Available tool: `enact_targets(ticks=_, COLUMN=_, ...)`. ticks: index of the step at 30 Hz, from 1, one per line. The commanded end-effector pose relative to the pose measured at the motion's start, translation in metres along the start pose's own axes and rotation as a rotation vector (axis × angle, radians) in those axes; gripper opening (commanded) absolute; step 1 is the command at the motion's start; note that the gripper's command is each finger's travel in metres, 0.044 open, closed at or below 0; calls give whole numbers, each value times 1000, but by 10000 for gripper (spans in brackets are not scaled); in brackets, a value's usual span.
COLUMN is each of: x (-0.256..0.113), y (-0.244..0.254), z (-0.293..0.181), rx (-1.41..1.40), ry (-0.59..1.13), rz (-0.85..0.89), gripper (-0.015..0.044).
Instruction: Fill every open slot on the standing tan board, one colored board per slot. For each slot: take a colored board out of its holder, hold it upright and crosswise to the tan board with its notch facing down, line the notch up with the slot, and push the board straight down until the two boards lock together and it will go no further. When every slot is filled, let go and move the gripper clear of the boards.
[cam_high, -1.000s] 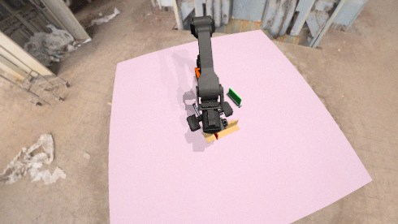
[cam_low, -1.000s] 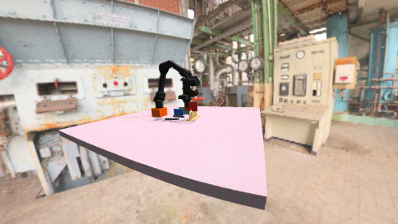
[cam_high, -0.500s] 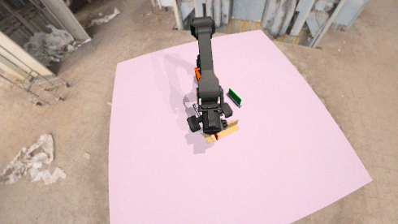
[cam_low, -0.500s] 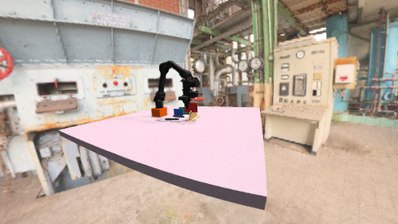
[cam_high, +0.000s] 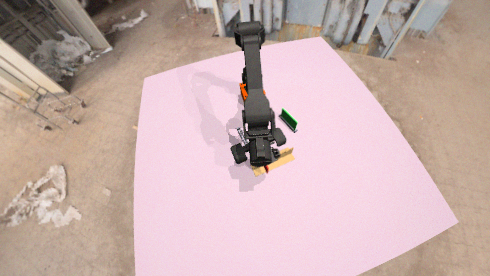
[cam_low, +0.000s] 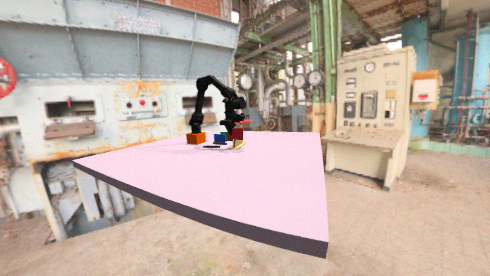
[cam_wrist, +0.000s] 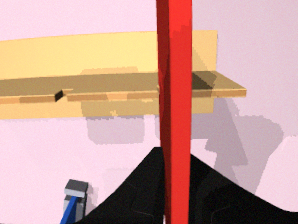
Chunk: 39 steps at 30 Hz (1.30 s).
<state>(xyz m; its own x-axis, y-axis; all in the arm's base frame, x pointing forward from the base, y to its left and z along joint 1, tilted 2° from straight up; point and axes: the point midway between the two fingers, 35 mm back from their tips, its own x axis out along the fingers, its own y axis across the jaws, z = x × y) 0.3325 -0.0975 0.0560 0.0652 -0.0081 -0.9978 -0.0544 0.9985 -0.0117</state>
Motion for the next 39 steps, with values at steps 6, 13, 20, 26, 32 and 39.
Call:
enact_targets(ticks=6, x=5, y=0, z=-1, rx=7, ry=3, rz=-2, gripper=0)
enact_targets(ticks=13, x=5, y=0, z=-2, rx=7, ry=3, rz=-2, gripper=0)
enact_targets(ticks=20, x=4, y=1, z=-1, rx=-6, ry=3, rz=-2, gripper=0)
enact_targets(ticks=26, x=5, y=1, z=-2, rx=7, ry=3, rz=-2, gripper=0)
enact_targets(ticks=32, x=5, y=1, z=-3, rx=16, ry=3, rz=-2, gripper=0)
enact_targets(ticks=39, x=5, y=0, z=-3, rx=24, ry=3, rz=-2, gripper=0)
